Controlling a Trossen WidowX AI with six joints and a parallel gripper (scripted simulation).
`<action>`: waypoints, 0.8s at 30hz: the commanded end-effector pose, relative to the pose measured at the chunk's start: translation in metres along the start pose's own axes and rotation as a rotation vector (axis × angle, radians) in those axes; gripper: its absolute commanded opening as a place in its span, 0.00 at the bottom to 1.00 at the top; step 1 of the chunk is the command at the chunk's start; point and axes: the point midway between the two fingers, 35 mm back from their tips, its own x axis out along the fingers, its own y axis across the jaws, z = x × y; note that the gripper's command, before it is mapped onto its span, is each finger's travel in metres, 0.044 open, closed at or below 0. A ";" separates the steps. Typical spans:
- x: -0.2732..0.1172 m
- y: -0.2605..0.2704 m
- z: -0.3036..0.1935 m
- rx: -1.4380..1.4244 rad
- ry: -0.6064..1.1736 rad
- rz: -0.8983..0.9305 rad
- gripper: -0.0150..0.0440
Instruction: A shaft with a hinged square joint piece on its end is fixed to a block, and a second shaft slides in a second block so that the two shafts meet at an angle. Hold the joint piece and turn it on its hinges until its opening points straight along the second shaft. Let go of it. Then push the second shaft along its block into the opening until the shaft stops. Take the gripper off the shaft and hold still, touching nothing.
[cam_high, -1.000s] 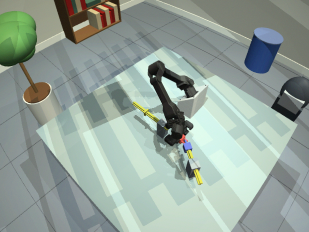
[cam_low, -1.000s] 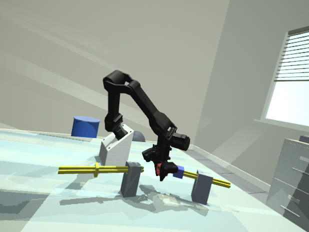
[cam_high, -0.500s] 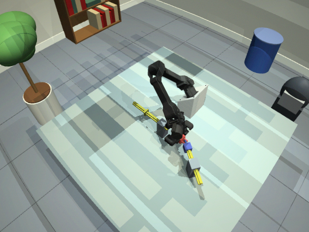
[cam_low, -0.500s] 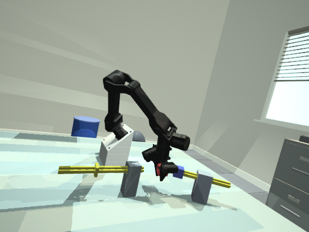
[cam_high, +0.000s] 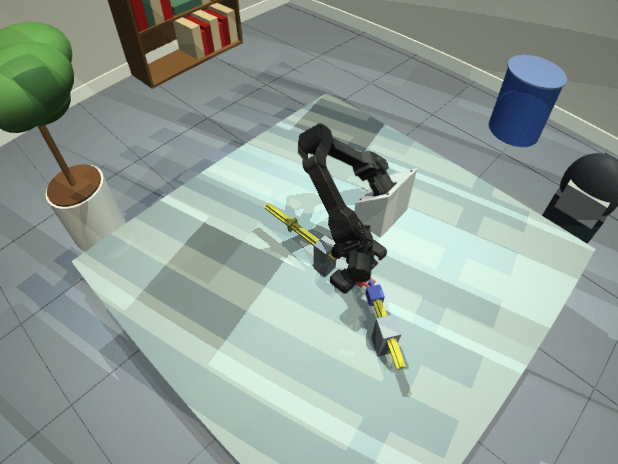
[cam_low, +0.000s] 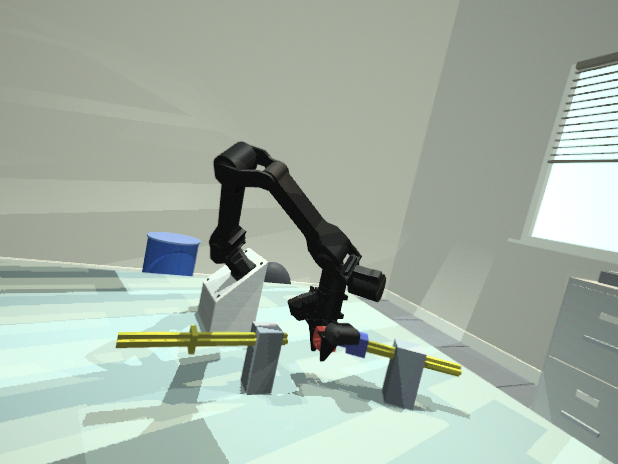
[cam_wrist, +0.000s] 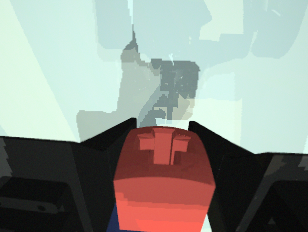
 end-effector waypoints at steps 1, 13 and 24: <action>0.000 0.000 0.000 0.000 0.000 0.000 0.25; 0.000 0.000 0.000 0.000 0.000 0.000 0.39; 0.000 0.000 0.000 0.000 0.000 0.000 0.77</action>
